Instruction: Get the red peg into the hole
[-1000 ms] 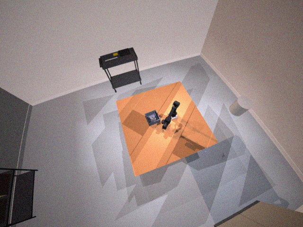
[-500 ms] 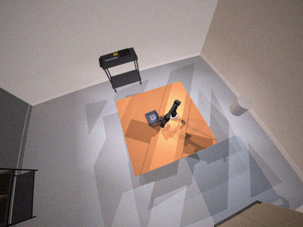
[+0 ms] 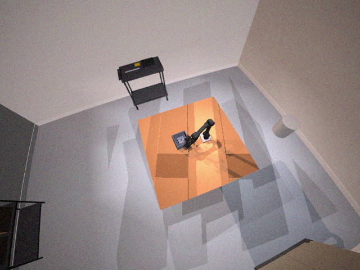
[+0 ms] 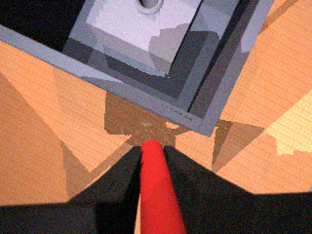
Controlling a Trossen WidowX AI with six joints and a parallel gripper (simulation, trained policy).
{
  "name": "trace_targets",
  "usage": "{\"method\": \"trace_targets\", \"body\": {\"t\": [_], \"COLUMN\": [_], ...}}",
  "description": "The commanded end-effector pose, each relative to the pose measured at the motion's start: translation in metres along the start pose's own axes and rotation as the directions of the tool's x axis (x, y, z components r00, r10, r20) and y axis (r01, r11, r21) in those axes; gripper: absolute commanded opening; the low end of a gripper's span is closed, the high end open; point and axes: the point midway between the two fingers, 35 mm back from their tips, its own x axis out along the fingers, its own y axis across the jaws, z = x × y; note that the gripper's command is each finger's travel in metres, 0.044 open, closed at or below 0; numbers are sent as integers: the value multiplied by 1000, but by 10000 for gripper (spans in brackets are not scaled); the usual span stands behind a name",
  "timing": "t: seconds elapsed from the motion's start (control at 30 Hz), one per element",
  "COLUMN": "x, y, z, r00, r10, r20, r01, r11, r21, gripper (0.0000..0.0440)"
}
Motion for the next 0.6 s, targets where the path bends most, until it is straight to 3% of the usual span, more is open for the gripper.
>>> {"method": "trace_targets", "body": {"t": [0.0, 0.57], "x": [2, 40], "y": [3, 6], "z": [16, 89], "r00": [1000, 996], "r10": [-1, -28], "r20": [28, 80], "r01": [0, 24], "r11": [1000, 998], "r21": [23, 50], "gripper": [0, 0]}}
